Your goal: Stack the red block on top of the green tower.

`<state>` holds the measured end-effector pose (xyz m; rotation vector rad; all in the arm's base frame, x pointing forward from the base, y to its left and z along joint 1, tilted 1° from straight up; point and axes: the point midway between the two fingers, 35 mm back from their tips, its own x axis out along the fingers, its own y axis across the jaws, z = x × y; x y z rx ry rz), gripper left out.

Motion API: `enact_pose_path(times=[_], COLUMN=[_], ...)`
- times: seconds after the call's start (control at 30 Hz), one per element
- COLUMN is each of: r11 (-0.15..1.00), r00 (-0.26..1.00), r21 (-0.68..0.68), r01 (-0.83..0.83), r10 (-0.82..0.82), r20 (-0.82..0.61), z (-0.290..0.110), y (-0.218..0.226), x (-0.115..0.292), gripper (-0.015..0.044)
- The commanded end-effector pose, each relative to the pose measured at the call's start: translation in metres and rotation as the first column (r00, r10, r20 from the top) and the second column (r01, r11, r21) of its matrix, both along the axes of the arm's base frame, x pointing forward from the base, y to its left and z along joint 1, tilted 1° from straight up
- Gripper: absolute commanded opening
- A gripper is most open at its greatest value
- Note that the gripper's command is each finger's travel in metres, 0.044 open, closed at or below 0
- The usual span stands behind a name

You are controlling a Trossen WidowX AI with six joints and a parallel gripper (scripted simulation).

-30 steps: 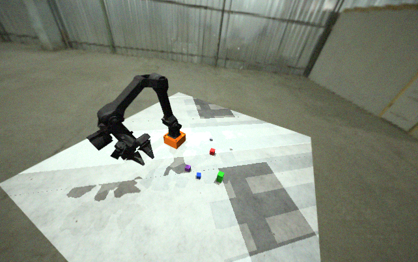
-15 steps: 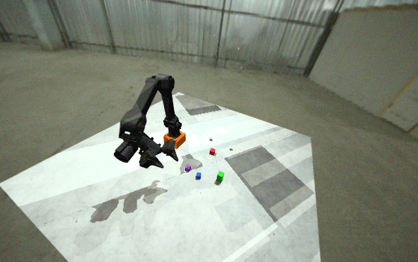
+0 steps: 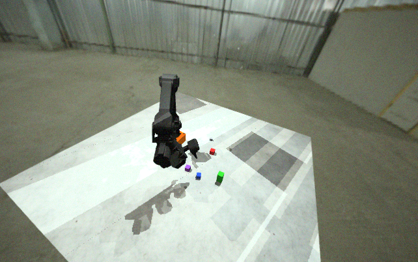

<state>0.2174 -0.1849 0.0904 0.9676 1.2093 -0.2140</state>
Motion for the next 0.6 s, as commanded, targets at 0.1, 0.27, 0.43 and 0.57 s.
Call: enact_pose_path(times=[0.1, 0.27, 0.43, 0.57], r11=[0.989, 0.966, 0.931, 0.897], r00=[0.989, 0.966, 0.932, 0.902], r21=[-0.047, -0.083, -0.119, -0.147], r01=[-0.137, -0.244, -0.346, -0.417], r10=[0.134, 0.234, 0.326, 0.388], r20=[-0.066, -0.113, -0.158, -0.191], z=[-0.006, -0.010, -0.013, -0.016], y=[0.032, 0.056, 0.081, 0.101], x=[0.017, 0.029, 0.038, 0.043], gripper=[0.0440, 0.0440, 0.0440, 0.0440])
